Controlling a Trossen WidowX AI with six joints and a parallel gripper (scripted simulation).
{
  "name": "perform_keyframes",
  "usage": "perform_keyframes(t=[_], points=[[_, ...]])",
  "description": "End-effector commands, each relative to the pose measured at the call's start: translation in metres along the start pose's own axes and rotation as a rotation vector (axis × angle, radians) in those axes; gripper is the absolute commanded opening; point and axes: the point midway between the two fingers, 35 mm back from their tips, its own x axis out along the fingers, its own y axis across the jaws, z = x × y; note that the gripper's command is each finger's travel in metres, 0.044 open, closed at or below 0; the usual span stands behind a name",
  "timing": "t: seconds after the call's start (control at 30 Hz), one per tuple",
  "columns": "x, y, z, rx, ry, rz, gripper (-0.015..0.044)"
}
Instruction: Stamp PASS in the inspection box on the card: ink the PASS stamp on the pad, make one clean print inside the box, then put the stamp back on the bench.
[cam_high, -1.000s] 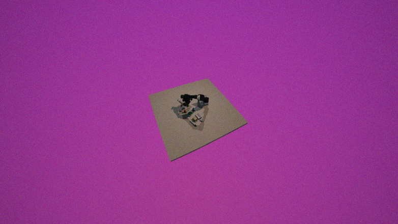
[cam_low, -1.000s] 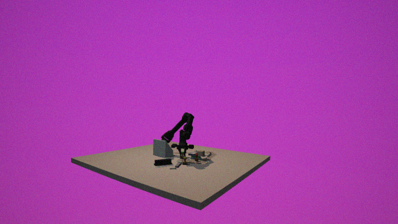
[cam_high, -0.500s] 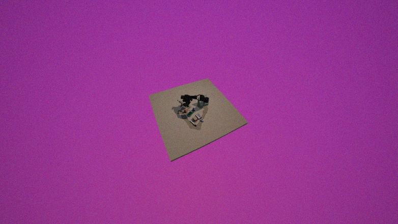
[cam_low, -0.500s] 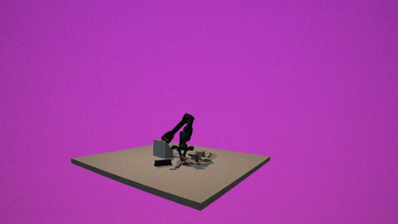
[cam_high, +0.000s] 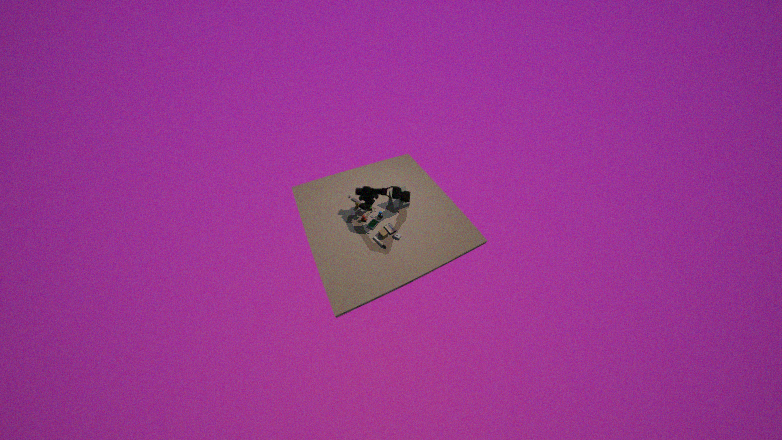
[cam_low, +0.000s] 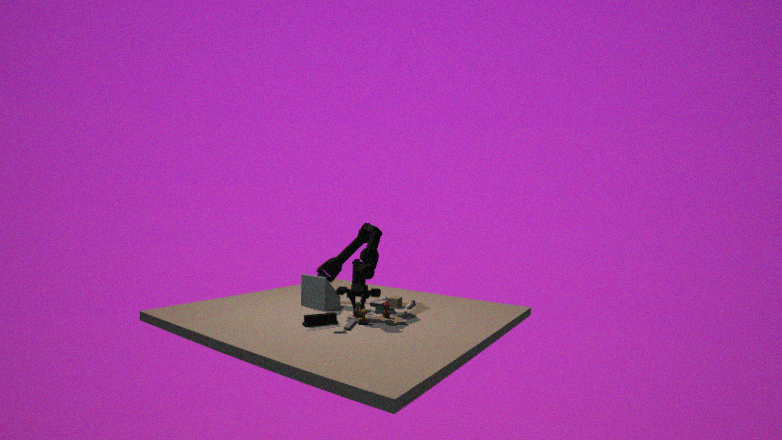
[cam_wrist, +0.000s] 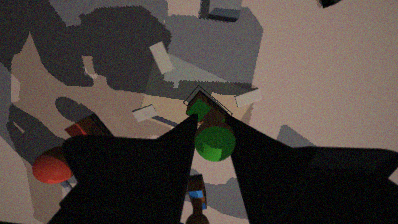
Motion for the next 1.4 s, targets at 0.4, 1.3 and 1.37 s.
perform_keyframes(t=[0.4, 1.3, 1.37], points=[[0.0036, 0.0005, -0.0003, 0.003, 0.002, 0.004, 0.0], [0.0056, 0.0005, -0.0003, 0.003, 0.002, 0.004, 0.0], [0.0059, 0.0005, -0.0003, 0.003, 0.002, 0.004, 0.0]])
